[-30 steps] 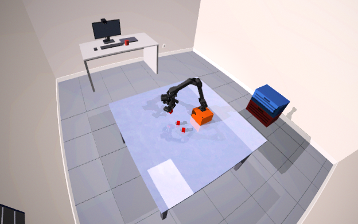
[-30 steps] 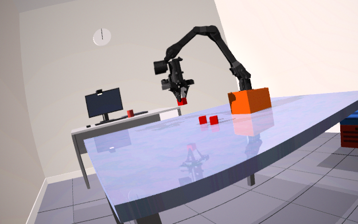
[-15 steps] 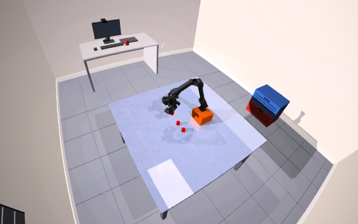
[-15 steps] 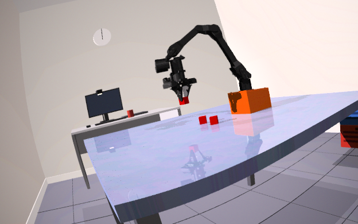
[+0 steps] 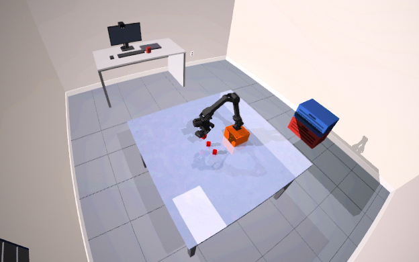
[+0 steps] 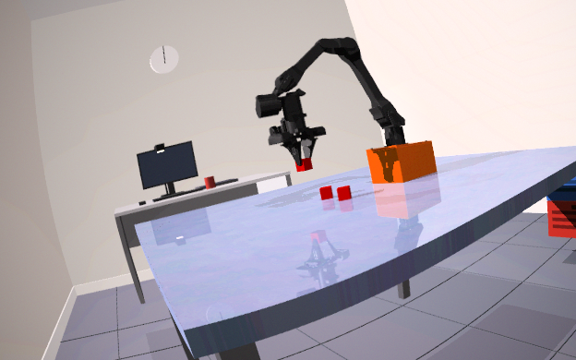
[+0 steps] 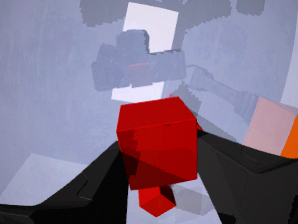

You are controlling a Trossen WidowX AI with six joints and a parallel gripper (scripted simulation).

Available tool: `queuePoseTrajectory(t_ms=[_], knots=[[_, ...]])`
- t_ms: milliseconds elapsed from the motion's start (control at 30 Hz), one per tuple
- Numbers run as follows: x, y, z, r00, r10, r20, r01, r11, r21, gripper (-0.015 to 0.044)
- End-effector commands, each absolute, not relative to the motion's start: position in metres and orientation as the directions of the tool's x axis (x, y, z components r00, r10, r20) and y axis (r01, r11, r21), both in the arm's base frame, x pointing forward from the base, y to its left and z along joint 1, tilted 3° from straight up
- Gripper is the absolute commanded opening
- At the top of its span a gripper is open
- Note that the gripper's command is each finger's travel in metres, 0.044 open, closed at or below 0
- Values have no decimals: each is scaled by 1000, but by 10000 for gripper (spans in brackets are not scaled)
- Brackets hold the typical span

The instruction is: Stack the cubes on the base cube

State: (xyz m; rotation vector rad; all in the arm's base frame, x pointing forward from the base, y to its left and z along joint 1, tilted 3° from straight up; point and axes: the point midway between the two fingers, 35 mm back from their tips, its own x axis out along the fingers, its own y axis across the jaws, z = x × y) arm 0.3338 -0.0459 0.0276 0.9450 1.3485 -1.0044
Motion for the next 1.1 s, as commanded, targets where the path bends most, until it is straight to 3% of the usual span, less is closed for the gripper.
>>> queuePoseTrajectory(t_ms=[0, 1067], knots=[[331, -35, 24, -29, -18, -999, 955, 293, -33, 105], [302, 56, -1, -33, -11, -999, 987, 155, -35, 105]])
